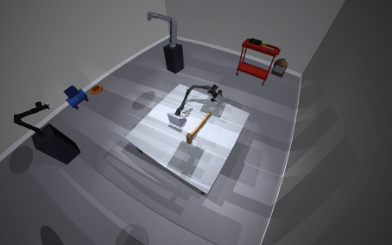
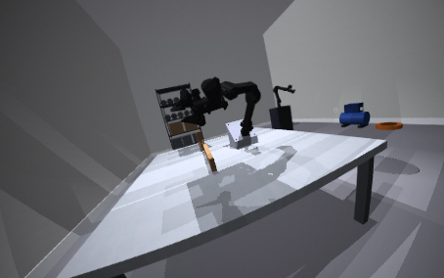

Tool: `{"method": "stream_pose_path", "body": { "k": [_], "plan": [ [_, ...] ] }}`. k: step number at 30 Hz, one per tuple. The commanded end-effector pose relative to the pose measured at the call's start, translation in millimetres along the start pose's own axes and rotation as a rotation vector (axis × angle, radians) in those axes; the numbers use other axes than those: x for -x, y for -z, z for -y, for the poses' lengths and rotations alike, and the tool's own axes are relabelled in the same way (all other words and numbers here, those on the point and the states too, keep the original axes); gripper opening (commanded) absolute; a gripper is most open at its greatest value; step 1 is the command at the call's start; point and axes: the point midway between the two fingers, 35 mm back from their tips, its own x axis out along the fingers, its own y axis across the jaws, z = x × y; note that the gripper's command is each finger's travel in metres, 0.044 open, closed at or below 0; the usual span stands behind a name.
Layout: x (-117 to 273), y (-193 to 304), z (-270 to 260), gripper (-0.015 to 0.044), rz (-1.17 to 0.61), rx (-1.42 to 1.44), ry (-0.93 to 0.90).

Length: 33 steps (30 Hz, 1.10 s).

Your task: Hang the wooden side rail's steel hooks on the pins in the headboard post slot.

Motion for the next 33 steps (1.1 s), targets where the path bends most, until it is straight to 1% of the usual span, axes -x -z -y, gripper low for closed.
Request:
{"method": "stream_pose_path", "body": {
  "k": [1,2,7,12,15,20,24,29,33],
  "plan": [
    [-2,0,1,0.0426,0.0,0.016,0.004],
    [-7,-1,6,0.044,-0.001,0.062,0.015],
    [-56,-17,51,0.044,-0.04,0.501,0.12],
    [-98,-43,104,0.044,-0.132,0.928,0.219],
    [-115,-60,135,0.044,-0.199,1.135,0.261],
    [-134,-86,180,0.044,-0.32,1.416,0.299],
    [-145,-105,216,0.044,-0.439,1.633,0.296],
    [-153,-129,261,0.044,-0.597,1.883,0.252],
    [-154,-147,297,0.044,-0.723,2.068,0.18]
  ]
}}
